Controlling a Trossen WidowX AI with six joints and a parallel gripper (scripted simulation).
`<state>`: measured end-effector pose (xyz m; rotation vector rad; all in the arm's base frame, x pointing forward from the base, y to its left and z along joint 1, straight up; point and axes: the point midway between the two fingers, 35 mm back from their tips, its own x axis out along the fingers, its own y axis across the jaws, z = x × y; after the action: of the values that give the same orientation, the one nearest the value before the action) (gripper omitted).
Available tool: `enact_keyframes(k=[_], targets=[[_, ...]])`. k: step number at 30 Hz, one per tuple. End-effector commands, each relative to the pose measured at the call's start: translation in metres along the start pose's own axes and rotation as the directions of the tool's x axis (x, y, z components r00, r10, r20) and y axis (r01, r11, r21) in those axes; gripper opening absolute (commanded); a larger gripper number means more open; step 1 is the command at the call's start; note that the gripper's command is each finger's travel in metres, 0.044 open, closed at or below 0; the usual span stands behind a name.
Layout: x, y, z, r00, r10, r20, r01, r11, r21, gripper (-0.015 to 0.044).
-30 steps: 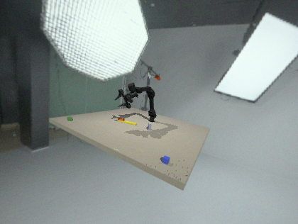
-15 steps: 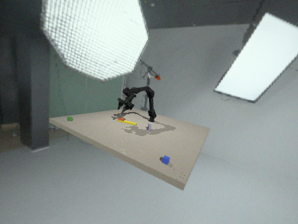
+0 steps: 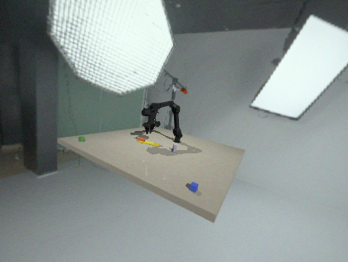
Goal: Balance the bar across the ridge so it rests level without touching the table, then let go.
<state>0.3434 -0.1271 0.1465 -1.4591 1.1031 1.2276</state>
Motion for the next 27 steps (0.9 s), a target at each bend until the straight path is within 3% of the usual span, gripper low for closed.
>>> enact_keyframes(k=[1, 9, 18, 27], targets=[[0.003, 0.021, 0.008, 0.995, 0.060, 0.076, -0.055, 0.996, -0.068, 0.0315], [0.010, 0.022, 0.008, 0.995, 0.063, 0.080, -0.057, 0.996, -0.072, 0.0315], [0.066, 0.026, 0.013, 0.995, 0.063, 0.080, -0.057, 0.996, -0.072, 0.0315], [0.073, 0.027, 0.014, 0.995, 0.063, 0.080, -0.057, 0.996, -0.072, 0.0315]])
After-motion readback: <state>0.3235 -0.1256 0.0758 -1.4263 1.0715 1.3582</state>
